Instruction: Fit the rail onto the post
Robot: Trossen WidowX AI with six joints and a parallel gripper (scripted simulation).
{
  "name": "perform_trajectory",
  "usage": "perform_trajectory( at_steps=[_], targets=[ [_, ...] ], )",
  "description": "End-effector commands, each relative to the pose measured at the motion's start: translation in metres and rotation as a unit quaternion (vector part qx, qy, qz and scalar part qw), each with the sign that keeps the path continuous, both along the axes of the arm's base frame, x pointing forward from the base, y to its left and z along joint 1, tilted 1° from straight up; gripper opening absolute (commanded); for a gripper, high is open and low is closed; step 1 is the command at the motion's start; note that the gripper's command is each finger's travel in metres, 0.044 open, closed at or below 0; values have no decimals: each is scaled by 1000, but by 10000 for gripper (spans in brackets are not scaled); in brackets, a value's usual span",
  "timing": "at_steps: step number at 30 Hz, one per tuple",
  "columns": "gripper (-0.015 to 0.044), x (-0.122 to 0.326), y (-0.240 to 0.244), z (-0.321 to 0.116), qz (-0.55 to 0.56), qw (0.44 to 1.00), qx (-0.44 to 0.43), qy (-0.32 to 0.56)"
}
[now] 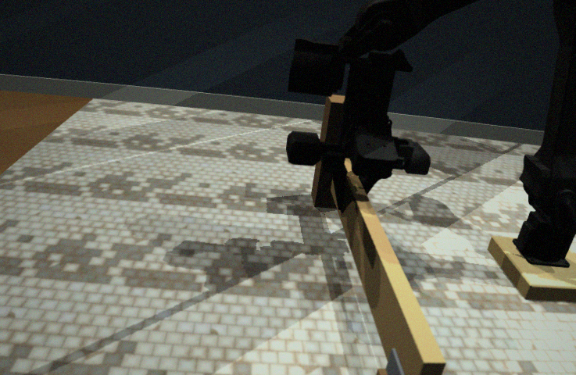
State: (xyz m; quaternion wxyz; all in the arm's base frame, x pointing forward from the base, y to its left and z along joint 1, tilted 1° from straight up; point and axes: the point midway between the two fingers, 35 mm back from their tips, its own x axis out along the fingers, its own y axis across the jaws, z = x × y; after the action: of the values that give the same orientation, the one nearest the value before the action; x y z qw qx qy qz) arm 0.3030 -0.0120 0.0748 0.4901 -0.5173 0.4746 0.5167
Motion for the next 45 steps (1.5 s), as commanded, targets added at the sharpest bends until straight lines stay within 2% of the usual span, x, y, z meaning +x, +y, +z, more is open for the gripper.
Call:
perform_trajectory(
  at_steps=[1,45],
  targets=[
    [0,1,-1,0,-2,1000,-3,-3],
    [0,-1,1,1,-2,1000,-3,-3]
  ],
)
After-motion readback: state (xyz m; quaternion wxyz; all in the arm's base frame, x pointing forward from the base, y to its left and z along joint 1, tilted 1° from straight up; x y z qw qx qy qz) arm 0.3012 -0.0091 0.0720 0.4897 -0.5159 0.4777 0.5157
